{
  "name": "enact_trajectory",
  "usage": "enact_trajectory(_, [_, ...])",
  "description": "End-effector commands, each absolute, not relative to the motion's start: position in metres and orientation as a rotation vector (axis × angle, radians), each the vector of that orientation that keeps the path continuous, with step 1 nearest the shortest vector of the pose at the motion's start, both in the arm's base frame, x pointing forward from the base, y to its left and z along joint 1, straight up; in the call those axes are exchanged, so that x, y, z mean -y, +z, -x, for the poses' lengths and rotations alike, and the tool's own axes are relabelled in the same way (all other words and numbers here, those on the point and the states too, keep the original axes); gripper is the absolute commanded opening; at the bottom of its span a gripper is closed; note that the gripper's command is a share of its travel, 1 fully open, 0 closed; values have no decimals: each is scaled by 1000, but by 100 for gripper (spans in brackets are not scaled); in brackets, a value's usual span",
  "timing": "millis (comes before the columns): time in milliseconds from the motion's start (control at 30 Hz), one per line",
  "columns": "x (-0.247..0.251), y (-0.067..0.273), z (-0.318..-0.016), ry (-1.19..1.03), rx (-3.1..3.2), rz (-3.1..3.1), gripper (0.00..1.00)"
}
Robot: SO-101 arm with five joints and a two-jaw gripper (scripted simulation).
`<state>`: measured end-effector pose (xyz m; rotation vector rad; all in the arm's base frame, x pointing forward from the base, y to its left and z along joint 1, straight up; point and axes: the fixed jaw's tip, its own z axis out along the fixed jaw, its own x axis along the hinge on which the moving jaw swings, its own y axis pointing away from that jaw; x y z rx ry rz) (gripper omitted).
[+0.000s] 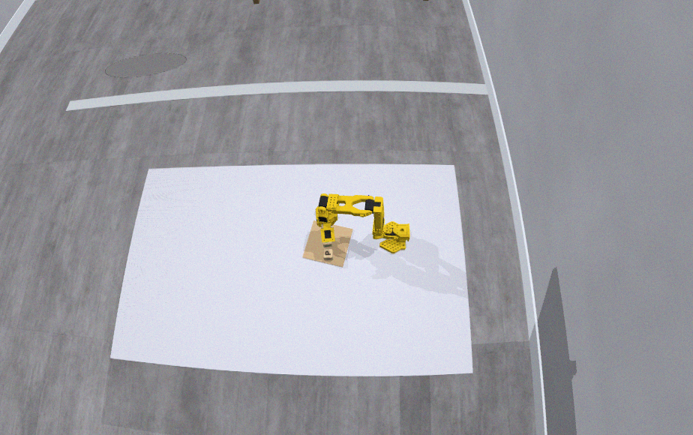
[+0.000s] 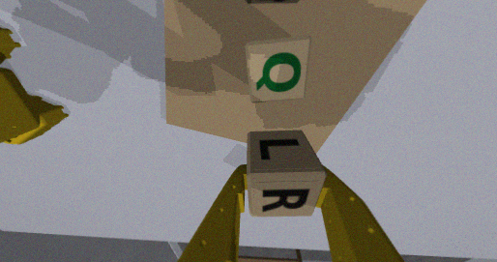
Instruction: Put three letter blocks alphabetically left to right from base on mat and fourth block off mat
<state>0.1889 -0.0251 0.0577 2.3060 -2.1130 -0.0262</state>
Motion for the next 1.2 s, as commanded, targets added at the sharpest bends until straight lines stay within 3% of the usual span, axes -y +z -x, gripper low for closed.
enact_trajectory(0, [30,78,-204,160,2157,-2373,0])
enact_trajectory(1167, [34,81,-205,186,2158,-2380,0])
